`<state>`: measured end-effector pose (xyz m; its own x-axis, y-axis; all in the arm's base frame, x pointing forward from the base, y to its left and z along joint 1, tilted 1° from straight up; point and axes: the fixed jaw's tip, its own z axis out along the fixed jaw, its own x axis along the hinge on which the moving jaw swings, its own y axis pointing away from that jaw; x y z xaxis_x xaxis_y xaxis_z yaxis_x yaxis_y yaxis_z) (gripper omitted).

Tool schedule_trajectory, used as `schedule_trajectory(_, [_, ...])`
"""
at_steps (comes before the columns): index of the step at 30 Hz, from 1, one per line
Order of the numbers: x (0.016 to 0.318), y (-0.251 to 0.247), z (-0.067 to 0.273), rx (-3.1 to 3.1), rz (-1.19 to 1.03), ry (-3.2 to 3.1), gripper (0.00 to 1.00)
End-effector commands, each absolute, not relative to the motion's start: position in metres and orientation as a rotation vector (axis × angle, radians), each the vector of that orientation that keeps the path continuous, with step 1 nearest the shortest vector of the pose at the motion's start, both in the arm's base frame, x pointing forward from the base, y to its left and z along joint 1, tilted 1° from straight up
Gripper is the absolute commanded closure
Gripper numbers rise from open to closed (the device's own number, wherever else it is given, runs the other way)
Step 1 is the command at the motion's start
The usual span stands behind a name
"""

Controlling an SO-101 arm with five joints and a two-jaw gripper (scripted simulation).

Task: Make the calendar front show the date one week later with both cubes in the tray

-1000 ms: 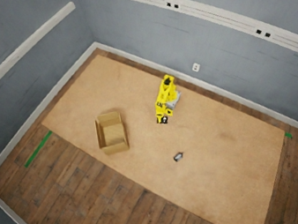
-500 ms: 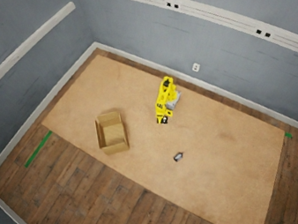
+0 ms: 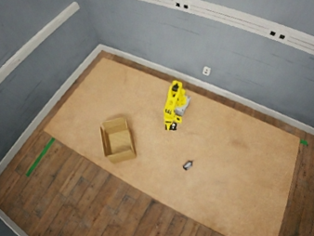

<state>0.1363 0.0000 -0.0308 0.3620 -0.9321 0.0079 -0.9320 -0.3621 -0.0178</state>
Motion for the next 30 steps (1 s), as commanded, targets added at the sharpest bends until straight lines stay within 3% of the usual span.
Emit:
schedule_trajectory(1, [0.1331, -0.0011, -0.0333, -2.577, -0.004, 1.794, 0.66])
schedule_trajectory(30, [0.1418, 0.0021, -0.0333, -2.577, -0.003, 1.794, 0.79])
